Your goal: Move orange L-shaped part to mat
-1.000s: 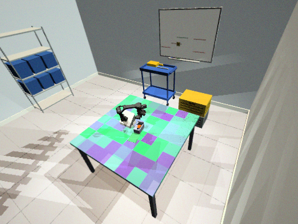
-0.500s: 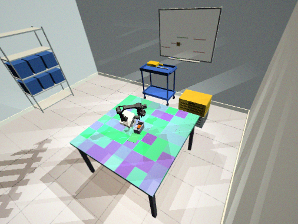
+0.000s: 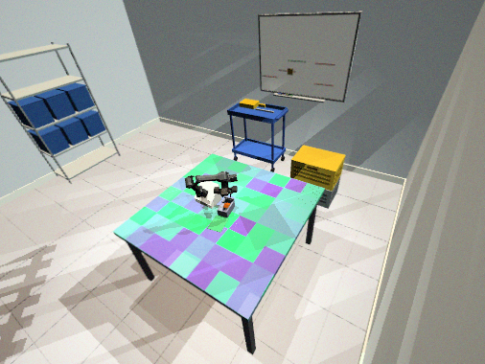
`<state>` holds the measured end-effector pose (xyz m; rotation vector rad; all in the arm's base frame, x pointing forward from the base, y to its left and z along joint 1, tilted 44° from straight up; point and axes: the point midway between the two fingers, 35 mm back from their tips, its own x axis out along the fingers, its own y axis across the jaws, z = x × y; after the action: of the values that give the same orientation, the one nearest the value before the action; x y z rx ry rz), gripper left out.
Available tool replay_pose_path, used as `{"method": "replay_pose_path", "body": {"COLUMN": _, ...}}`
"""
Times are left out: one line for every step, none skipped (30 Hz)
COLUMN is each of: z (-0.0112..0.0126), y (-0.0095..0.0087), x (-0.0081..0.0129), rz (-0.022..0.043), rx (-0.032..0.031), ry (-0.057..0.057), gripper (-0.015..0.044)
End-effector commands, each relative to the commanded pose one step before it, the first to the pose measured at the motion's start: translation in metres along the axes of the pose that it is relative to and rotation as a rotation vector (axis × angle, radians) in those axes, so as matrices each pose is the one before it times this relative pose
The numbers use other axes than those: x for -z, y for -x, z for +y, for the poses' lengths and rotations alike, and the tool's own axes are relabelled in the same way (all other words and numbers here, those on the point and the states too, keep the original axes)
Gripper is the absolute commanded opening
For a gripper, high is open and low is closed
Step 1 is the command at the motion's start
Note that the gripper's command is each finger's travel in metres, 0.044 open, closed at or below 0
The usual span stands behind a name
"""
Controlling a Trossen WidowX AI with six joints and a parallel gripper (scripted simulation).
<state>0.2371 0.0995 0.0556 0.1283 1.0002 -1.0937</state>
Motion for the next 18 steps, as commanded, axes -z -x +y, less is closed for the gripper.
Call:
{"method": "replay_pose_path", "body": {"z": -0.00792, "y": 0.00044, "x": -0.02042, "rz": -0.00754, "rx": 0.00341, "ry": -0.3779, "gripper": 0.028}}
{"method": "replay_pose_path", "body": {"z": 0.0, "y": 0.0, "x": 0.0, "rz": 0.0, "rx": 0.0, "ry": 0.0, "gripper": 0.028}}
{"method": "replay_pose_path", "body": {"z": 0.0, "y": 0.0, "x": 0.0, "rz": 0.0, "rx": 0.0, "ry": 0.0, "gripper": 0.028}}
{"method": "replay_pose_path", "body": {"z": 0.0, "y": 0.0, "x": 0.0, "rz": 0.0, "rx": 0.0, "ry": 0.0, "gripper": 0.028}}
{"method": "replay_pose_path", "body": {"z": 0.0, "y": 0.0, "x": 0.0, "rz": 0.0, "rx": 0.0, "ry": 0.0, "gripper": 0.028}}
{"method": "replay_pose_path", "body": {"z": 0.0, "y": 0.0, "x": 0.0, "rz": 0.0, "rx": 0.0, "ry": 0.0, "gripper": 0.028}}
{"method": "replay_pose_path", "body": {"z": 0.00006, "y": -0.00099, "x": 0.00001, "rz": 0.00002, "rx": -0.00003, "ry": 0.0, "gripper": 0.028}}
{"method": "replay_pose_path", "body": {"z": 0.00011, "y": -0.00204, "x": 0.00001, "rz": 0.00004, "rx": -0.00006, "ry": 0.0, "gripper": 0.028}}
{"method": "replay_pose_path", "body": {"z": 0.00014, "y": -0.00327, "x": 0.00001, "rz": 0.00003, "rx": -0.00009, "ry": 0.0, "gripper": 0.028}}
{"method": "replay_pose_path", "body": {"z": 0.00011, "y": -0.00379, "x": 0.0, "rz": -0.00002, "rx": -0.00008, "ry": 0.0, "gripper": 0.028}}
{"method": "replay_pose_path", "body": {"z": 0.00006, "y": -0.00455, "x": -0.00002, "rz": -0.00009, "rx": -0.00007, "ry": -0.0001, "gripper": 0.028}}
{"method": "replay_pose_path", "body": {"z": -0.00005, "y": -0.00554, "x": -0.00006, "rz": -0.00022, "rx": -0.00004, "ry": -0.0001, "gripper": 0.028}}
{"method": "replay_pose_path", "body": {"z": -0.00018, "y": -0.00567, "x": -0.00009, "rz": -0.00034, "rx": 0.00002, "ry": -0.0001, "gripper": 0.028}}
{"method": "replay_pose_path", "body": {"z": -0.00018, "y": -0.00359, "x": -0.00007, "rz": -0.00028, "rx": 0.00004, "ry": -0.0001, "gripper": 0.028}}
{"method": "replay_pose_path", "body": {"z": -0.00007, "y": -0.0012, "x": -0.00003, "rz": -0.0001, "rx": 0.00002, "ry": 0.0, "gripper": 0.028}}
{"method": "replay_pose_path", "body": {"z": 0.00003, "y": -0.00027, "x": 0.00001, "rz": 0.00002, "rx": -0.00001, "ry": 0.0, "gripper": 0.028}}
{"method": "replay_pose_path", "body": {"z": 0.00005, "y": -0.00055, "x": 0.00001, "rz": 0.00004, "rx": -0.00003, "ry": 0.0, "gripper": 0.028}}
{"method": "replay_pose_path", "body": {"z": 0.00007, "y": -0.0008, "x": 0.00002, "rz": 0.00006, "rx": -0.00004, "ry": 0.0, "gripper": 0.028}}
